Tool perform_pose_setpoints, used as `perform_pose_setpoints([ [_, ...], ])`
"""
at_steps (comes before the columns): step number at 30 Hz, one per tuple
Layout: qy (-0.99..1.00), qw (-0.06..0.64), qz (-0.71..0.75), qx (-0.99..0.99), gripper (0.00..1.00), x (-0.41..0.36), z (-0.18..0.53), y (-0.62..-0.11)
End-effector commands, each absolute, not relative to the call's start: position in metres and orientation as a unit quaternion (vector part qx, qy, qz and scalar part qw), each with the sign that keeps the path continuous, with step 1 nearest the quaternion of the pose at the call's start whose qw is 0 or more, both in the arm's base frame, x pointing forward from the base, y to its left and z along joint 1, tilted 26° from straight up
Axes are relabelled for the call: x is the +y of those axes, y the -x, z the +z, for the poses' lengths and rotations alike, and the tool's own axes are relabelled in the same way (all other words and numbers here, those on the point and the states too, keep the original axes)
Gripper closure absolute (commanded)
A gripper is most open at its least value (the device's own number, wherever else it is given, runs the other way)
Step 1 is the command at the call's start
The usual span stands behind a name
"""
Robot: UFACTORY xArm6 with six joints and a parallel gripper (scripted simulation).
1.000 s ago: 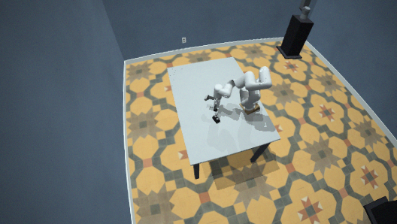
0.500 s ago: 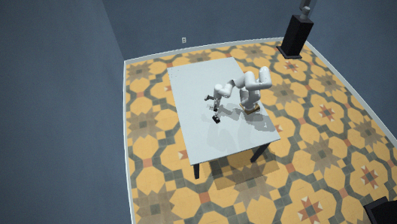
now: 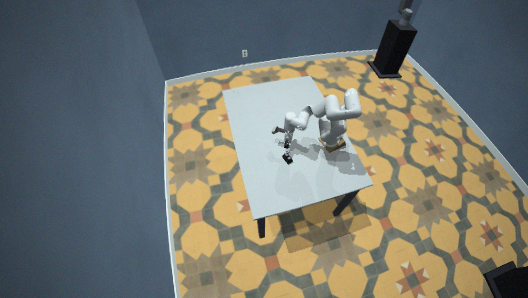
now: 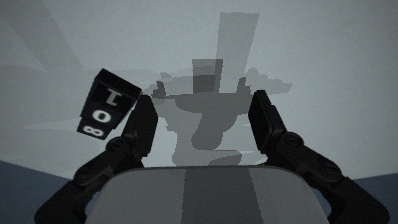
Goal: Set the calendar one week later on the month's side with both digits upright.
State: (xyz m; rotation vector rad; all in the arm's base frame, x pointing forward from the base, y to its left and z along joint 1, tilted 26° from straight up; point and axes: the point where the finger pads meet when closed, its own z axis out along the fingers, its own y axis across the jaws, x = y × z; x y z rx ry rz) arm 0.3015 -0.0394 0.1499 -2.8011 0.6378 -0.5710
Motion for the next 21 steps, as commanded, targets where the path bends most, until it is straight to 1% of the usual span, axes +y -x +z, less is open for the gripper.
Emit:
perform_pose_setpoints([
  [1,0.951,0.106,-0.195,0.216,0.00,-0.0396,0.1511,-0.3023],
  [21,0.951,0.106,-0.195,0.216,0.00,-0.0400,0.1543,-0.3008],
])
